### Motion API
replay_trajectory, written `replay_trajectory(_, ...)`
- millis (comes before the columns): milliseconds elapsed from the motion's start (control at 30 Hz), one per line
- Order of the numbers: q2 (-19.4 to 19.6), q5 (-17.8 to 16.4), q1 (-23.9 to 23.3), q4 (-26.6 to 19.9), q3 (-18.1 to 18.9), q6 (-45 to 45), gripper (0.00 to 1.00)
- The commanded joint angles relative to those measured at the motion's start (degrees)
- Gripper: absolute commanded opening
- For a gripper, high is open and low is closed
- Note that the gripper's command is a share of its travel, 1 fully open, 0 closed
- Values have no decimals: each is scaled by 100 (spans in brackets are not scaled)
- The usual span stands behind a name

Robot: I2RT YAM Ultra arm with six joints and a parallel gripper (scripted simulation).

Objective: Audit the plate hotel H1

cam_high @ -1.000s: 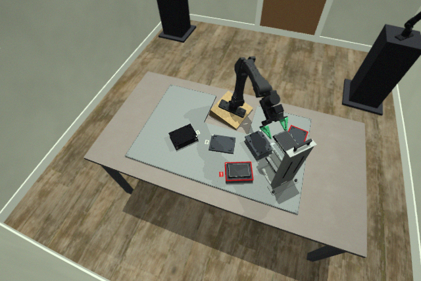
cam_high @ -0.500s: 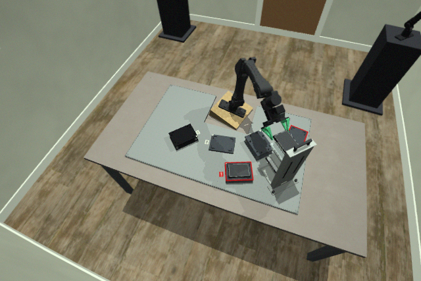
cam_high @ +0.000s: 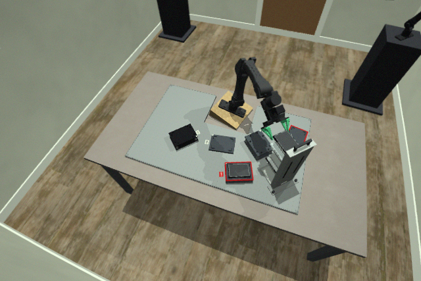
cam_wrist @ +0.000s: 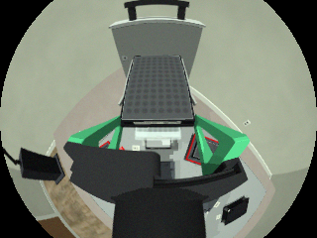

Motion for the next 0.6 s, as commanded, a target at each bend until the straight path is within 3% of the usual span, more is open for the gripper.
replay_trajectory(0,-128,31,16,145,227,23,100)
replay_trajectory(367,-128,31,16,145,227,23,100)
replay_trajectory(400,-128,31,16,145,227,23,86)
replay_trajectory(567,-128,28,16,145,227,21,86)
